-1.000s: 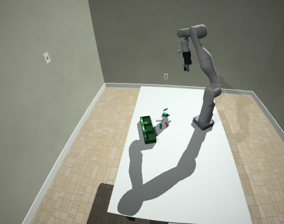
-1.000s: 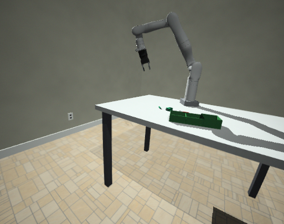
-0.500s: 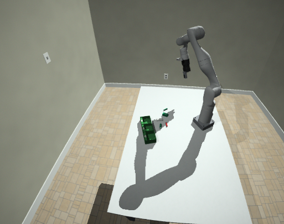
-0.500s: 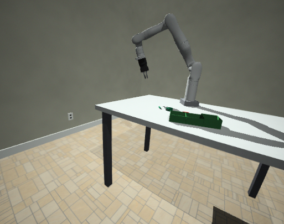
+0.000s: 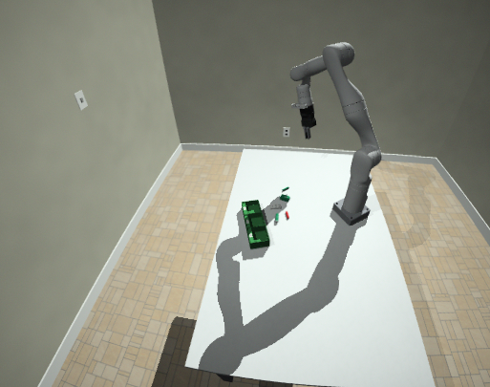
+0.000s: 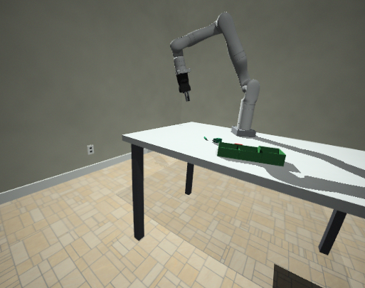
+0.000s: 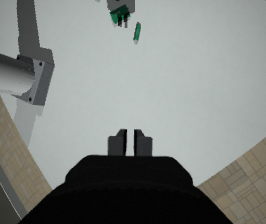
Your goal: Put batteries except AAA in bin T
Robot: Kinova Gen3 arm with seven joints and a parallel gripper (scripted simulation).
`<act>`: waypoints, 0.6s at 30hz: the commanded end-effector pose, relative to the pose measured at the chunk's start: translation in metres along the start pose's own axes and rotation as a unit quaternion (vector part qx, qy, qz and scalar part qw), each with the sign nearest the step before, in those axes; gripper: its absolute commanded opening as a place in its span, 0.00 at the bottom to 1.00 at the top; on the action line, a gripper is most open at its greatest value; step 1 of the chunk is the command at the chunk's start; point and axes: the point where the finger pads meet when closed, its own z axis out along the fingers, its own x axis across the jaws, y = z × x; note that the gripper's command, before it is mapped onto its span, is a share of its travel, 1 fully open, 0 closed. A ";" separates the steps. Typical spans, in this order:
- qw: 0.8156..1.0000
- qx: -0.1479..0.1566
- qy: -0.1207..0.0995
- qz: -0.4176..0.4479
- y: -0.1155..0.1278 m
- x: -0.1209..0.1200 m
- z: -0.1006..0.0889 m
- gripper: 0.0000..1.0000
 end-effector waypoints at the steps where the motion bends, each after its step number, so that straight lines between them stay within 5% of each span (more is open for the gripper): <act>1: 0.999 -0.007 0.010 -0.049 -0.022 0.003 -0.005 0.31; 11: 0.987 -0.019 0.023 -0.158 -0.065 0.006 -0.007 0.31; 18: 0.957 -0.034 0.036 -0.284 -0.111 0.004 -0.007 0.31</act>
